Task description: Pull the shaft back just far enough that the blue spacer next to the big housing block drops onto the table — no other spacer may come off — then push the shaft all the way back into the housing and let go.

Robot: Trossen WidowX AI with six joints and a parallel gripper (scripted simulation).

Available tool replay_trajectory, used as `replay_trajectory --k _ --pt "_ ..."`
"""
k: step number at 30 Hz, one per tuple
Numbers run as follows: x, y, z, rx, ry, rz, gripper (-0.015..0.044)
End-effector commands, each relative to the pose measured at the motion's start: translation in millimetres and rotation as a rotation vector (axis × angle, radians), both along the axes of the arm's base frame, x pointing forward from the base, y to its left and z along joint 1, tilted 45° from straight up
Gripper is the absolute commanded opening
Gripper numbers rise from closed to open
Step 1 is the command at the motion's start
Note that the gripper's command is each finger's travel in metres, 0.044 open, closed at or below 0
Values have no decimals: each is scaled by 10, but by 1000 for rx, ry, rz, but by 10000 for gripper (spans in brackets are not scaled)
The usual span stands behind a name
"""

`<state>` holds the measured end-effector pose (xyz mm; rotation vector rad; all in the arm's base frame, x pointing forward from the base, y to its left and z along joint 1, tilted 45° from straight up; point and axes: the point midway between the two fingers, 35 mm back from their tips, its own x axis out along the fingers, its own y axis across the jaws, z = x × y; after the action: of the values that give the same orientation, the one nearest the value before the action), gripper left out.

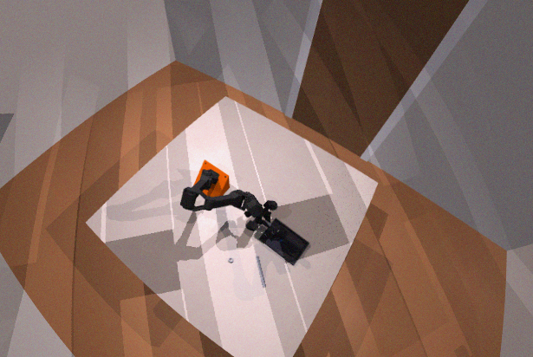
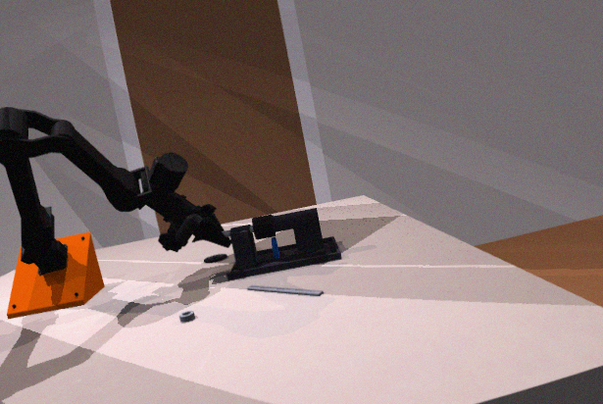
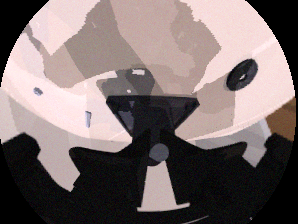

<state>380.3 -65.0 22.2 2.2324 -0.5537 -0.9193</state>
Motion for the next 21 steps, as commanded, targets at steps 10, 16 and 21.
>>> replay_trajectory --k 10,16,21 --pt "2 11 18 -1 -7 5 0" --pt "-5 10 16 -1 -7 5 0" --pt "-10 9 15 -1 -6 5 0"
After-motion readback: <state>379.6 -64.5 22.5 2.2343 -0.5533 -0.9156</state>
